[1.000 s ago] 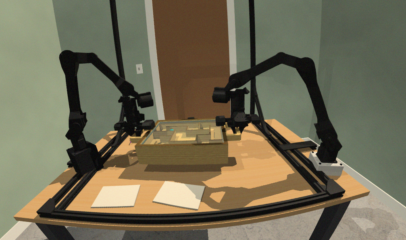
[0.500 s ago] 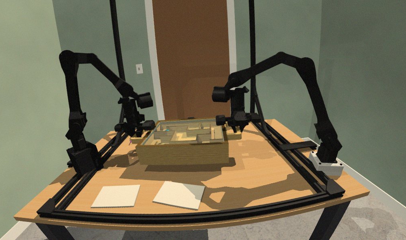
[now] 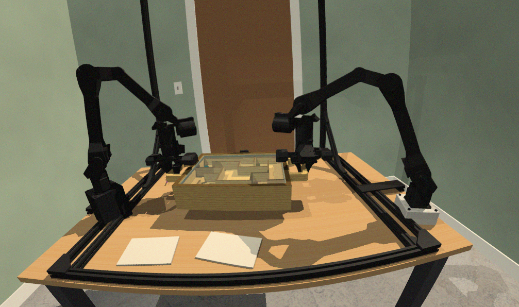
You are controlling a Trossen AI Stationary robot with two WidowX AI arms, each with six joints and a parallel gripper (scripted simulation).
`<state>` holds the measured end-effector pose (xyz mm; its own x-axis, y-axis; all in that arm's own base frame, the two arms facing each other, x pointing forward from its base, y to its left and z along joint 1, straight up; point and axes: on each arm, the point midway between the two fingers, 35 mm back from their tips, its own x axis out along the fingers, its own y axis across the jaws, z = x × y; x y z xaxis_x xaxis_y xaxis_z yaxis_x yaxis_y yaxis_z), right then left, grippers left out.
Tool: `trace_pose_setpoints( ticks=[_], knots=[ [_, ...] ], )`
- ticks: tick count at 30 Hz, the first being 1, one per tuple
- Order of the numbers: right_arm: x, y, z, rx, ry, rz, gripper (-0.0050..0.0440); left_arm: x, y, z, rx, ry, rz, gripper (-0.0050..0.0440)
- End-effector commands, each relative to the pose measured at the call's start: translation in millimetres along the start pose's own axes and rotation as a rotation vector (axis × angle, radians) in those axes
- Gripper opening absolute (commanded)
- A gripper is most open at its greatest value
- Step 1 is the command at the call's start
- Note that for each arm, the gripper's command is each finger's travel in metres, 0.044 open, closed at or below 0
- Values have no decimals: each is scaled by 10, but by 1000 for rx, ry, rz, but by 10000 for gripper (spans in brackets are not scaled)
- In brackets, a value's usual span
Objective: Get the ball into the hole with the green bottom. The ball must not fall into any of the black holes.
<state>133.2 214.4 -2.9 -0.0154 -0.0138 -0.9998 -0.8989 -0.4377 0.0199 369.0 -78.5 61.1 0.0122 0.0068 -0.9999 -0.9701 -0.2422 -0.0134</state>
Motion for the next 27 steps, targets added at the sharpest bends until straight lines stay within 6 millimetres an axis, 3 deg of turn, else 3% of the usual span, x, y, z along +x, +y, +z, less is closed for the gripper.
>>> trace_pose_setpoints(
  ticks=[1, 17, 27],
  knots=[
    [-42, -27, 23, 1, 24, 3, 20, -5, 29, -14, 1, -26, -10, 20],
    [104, -11, -1, 0, -47, -52, 20, -121, 7, 12, 0, 45, 45, 20],
    [76, -14, 0, 0, -44, -40, 20, -94, 12, 10, 0, 42, 34, 20]
  ],
)
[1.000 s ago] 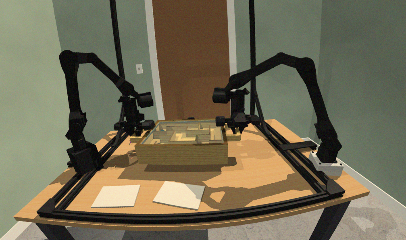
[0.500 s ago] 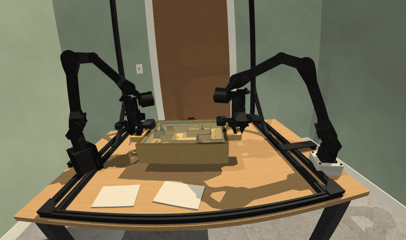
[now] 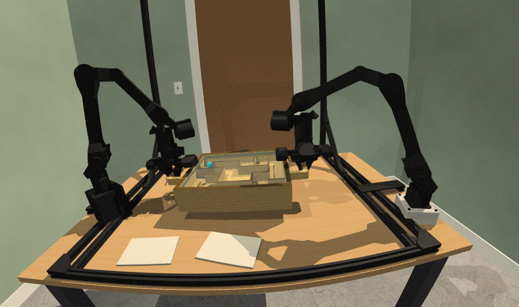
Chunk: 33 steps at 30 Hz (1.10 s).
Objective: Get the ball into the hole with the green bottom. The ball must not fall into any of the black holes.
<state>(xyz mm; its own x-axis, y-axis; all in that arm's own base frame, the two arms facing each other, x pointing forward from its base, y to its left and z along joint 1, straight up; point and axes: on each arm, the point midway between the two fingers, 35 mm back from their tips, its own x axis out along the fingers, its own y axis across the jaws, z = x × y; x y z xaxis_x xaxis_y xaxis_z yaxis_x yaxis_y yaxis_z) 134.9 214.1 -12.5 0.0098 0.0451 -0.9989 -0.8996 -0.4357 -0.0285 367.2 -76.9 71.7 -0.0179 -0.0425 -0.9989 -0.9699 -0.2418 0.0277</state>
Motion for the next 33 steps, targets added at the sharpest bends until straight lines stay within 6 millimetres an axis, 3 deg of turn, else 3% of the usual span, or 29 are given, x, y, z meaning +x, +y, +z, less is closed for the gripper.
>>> trace_pose_setpoints(
  ticks=[1, 14, 33],
  knots=[
    [-32, -1, 13, -1, 5, 13, 20, 21, 0, -11, 1, -5, -12, 20],
    [-127, -16, 45, -1, 85, 47, 20, 89, 11, -38, 0, -86, -46, 20],
    [-109, -15, 14, 1, 0, 47, 20, 101, 10, -7, 2, -1, -46, 20]
  ],
)
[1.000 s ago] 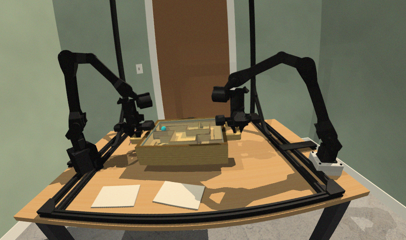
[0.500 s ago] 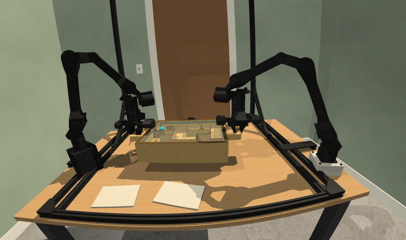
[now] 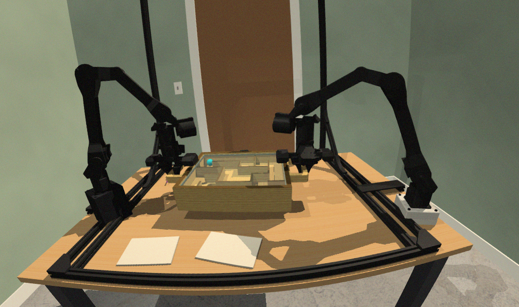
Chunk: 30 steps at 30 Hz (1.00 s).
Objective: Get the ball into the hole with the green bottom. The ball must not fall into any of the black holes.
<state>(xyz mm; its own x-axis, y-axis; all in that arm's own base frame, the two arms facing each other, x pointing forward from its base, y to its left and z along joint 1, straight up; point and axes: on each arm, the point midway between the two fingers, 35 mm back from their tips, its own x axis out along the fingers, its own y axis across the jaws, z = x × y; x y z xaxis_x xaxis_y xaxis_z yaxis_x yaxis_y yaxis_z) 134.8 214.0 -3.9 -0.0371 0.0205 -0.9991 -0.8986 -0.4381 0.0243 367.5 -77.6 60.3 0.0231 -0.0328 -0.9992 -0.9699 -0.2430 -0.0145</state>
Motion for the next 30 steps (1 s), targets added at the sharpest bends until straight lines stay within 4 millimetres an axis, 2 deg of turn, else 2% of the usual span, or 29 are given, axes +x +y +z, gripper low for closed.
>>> trace_pose_setpoints(
  ticks=[1, 10, 23, 30],
  knots=[
    [-23, -12, 16, 1, 10, -7, 20, -17, 14, -7, 2, -13, -3, 20],
    [5, -6, 42, 2, 85, -26, 20, -72, 7, -36, 2, -88, 16, 20],
    [15, -8, 5, 1, -18, -21, 20, -45, 9, 1, 1, 15, 11, 20],
    [-29, -11, 34, 2, 62, -9, 20, -30, 13, -26, 2, -64, 0, 20]
  ],
)
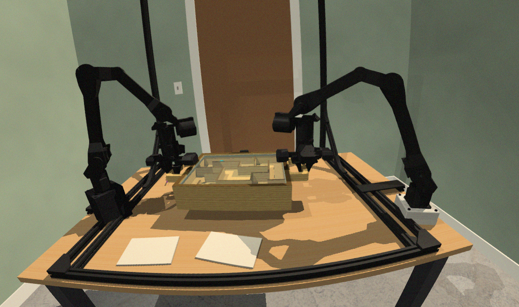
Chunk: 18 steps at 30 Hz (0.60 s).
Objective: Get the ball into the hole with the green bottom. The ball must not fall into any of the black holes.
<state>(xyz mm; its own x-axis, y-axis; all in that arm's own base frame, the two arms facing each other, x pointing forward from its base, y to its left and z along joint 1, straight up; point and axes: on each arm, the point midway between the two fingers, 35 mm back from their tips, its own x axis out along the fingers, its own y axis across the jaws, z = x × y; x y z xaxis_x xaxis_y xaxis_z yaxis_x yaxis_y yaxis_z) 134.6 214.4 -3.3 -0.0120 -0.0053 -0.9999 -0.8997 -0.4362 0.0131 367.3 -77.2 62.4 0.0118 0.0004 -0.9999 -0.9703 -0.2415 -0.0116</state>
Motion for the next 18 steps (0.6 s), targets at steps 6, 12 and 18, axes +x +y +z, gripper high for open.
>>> trace_pose_setpoints(
  ticks=[6, 12, 18],
  knots=[
    [-20, -11, 32, -1, 36, -1, 20, -18, 11, -33, 0, -38, -1, 20],
    [14, -7, 18, -1, -2, -12, 20, -38, 7, -19, 0, 0, 11, 20],
    [37, -5, 6, -1, -34, -19, 20, -47, 4, -7, 0, 32, 17, 20]
  ],
)
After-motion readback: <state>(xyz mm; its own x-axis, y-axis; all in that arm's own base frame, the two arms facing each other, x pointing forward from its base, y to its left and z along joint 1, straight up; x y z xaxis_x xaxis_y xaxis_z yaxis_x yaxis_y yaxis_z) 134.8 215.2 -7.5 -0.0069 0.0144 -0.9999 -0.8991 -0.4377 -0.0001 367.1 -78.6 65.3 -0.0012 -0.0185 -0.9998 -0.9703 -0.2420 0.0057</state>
